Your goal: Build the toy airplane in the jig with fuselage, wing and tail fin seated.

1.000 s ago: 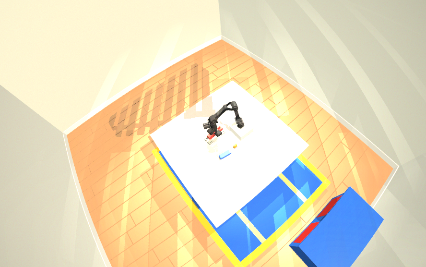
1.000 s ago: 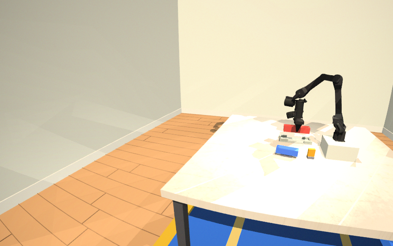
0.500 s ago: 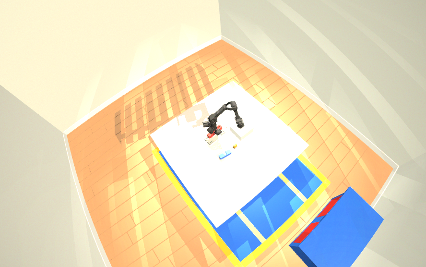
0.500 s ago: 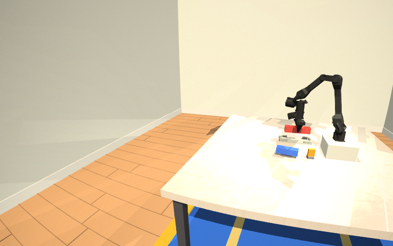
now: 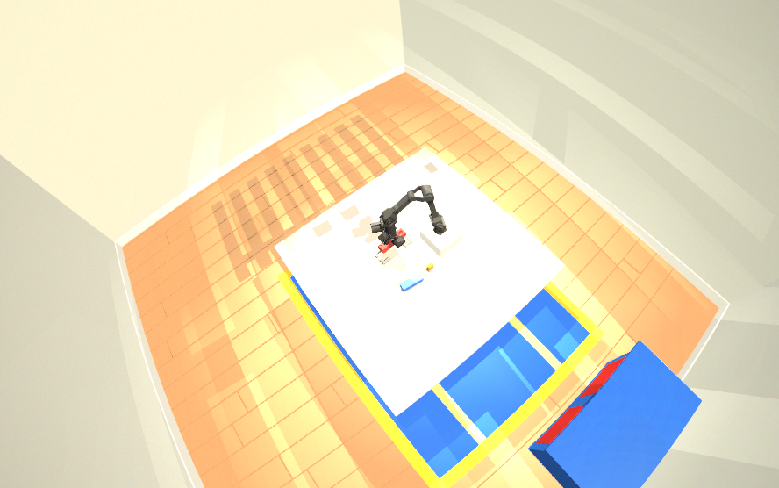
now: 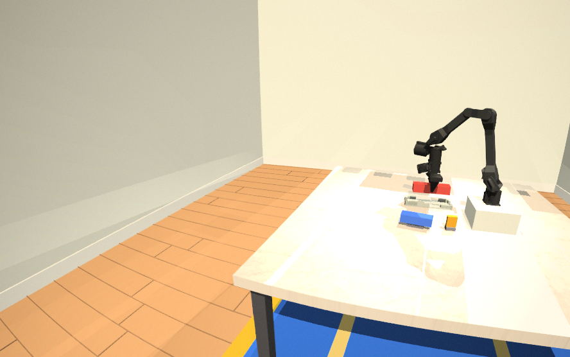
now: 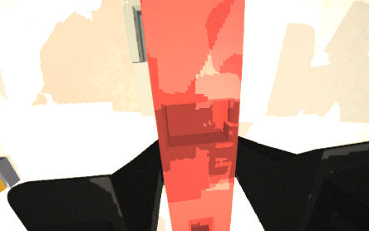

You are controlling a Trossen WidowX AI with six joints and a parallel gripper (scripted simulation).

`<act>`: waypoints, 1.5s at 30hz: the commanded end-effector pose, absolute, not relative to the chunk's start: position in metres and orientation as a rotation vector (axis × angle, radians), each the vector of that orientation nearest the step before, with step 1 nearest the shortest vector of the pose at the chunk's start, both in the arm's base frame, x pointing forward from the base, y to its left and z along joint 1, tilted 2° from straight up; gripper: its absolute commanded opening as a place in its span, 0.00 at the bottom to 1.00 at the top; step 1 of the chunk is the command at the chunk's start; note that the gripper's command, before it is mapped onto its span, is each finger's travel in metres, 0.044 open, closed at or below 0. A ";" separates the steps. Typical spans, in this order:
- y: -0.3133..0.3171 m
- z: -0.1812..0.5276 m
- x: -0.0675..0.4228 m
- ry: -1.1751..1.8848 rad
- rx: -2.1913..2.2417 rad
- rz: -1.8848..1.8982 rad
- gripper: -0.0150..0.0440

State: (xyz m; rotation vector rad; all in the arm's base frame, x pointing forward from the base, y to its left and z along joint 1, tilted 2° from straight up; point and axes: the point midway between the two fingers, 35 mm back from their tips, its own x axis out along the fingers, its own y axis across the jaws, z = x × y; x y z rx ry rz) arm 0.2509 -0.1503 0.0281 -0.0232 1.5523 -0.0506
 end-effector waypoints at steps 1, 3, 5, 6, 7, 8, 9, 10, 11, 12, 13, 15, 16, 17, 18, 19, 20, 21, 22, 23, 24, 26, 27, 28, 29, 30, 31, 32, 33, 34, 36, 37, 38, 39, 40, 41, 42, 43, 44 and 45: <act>-0.150 0.023 0.251 1.552 -0.026 -0.045 0.59; -0.150 0.020 0.252 1.552 -0.026 -0.045 0.59; -0.151 0.017 0.252 1.552 -0.026 -0.045 0.59; -0.151 0.015 0.252 1.552 -0.026 -0.045 0.59; -0.151 0.014 0.252 1.552 -0.026 -0.045 0.59; -0.151 0.012 0.252 1.552 -0.026 -0.045 0.59; -0.151 0.010 0.252 1.552 -0.026 -0.045 0.59; -0.151 0.009 0.252 1.552 -0.026 -0.045 0.59; -0.151 0.007 0.252 1.552 -0.026 -0.045 0.59; -0.151 0.005 0.252 1.552 -0.026 -0.045 0.59; -0.151 0.004 0.252 1.552 -0.026 -0.045 0.59; -0.151 0.001 0.252 1.552 -0.026 -0.045 0.59; -0.151 -0.001 0.252 1.552 -0.026 -0.045 0.59; -0.151 -0.003 0.252 1.552 -0.026 -0.045 0.59; -0.151 -0.004 0.252 1.552 -0.026 -0.045 0.59; -0.151 -0.006 0.252 1.552 -0.026 -0.045 0.59; -0.151 -0.007 0.252 1.552 -0.026 -0.045 0.59; -0.151 -0.009 0.252 1.552 -0.026 -0.045 0.59; -0.151 -0.010 0.252 1.552 -0.026 -0.045 0.59; -0.151 -0.011 0.252 1.552 -0.026 -0.045 0.59; -0.151 -0.011 0.252 1.552 -0.026 -0.045 0.59; -0.151 -0.011 0.252 1.552 -0.026 -0.045 0.59; -0.152 -0.009 0.252 1.554 -0.023 -0.050 0.58; -0.152 -0.009 0.252 1.554 -0.023 -0.050 0.56; -0.152 -0.009 0.252 1.554 -0.023 -0.050 0.55; -0.152 -0.009 0.252 1.554 -0.023 -0.050 0.54; -0.152 -0.009 0.252 1.554 -0.023 -0.050 0.53; -0.152 -0.009 0.252 1.554 -0.023 -0.050 0.49; -0.152 -0.009 0.252 1.554 -0.023 -0.050 0.44; -0.152 -0.009 0.252 1.554 -0.023 -0.050 0.40; -0.152 -0.009 0.252 1.554 -0.023 -0.050 0.31; -0.152 -0.009 0.252 1.554 -0.023 -0.050 0.35; -0.152 -0.009 0.252 1.554 -0.023 -0.050 0.40; -0.152 -0.009 0.252 1.554 -0.023 -0.050 0.44; -0.152 -0.009 0.252 1.554 -0.023 -0.050 0.49; -0.152 -0.009 0.252 1.554 -0.023 -0.050 0.53; -0.152 -0.009 0.252 1.554 -0.023 -0.050 0.58; -0.152 -0.009 0.252 1.554 -0.023 -0.050 0.62; -0.152 -0.009 0.252 1.554 -0.023 -0.050 0.66; -0.152 -0.009 0.252 1.554 -0.023 -0.050 0.71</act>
